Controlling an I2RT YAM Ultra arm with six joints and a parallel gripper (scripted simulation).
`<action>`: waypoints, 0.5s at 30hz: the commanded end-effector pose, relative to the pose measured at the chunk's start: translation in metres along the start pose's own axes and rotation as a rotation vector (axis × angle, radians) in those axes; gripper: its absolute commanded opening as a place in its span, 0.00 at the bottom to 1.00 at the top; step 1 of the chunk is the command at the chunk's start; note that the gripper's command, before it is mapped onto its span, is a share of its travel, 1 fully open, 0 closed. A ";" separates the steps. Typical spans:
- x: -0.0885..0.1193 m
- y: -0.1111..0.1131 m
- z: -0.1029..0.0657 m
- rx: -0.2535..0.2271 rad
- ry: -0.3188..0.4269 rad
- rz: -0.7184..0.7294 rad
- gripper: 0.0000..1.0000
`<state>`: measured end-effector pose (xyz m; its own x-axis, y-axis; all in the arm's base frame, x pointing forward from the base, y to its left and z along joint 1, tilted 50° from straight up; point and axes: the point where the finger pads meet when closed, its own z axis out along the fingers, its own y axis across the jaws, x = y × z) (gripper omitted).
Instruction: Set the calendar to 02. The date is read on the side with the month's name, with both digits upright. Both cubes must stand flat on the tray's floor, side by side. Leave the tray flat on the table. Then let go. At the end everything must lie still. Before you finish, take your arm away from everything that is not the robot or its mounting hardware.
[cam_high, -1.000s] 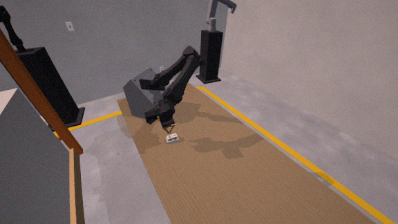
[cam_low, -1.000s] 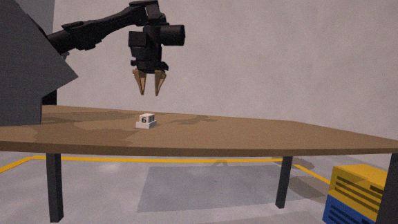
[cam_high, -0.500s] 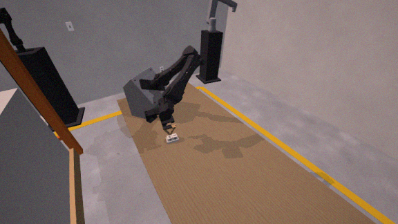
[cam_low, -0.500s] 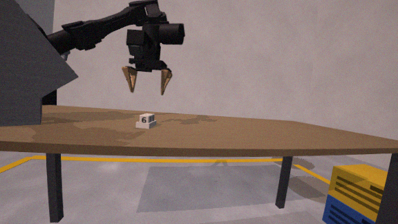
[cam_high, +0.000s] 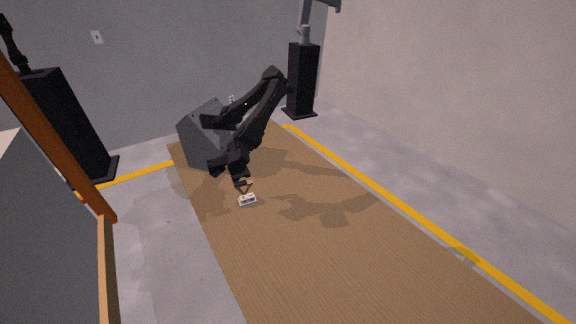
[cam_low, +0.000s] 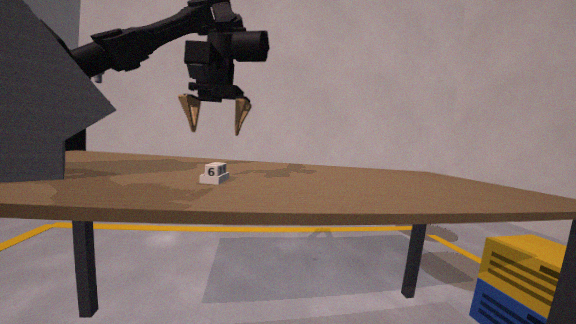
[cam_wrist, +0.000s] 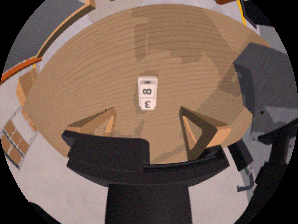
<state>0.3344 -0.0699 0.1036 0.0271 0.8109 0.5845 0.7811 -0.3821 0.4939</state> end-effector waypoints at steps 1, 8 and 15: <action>-0.003 0.004 -0.007 -0.015 -0.009 0.002 1.00; -0.003 0.003 -0.022 -0.015 -0.010 0.002 1.00; -0.002 0.003 -0.056 -0.014 -0.010 0.002 1.00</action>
<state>0.3145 -0.0936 0.1307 0.0357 0.8149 0.5785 0.7648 -0.3949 0.5090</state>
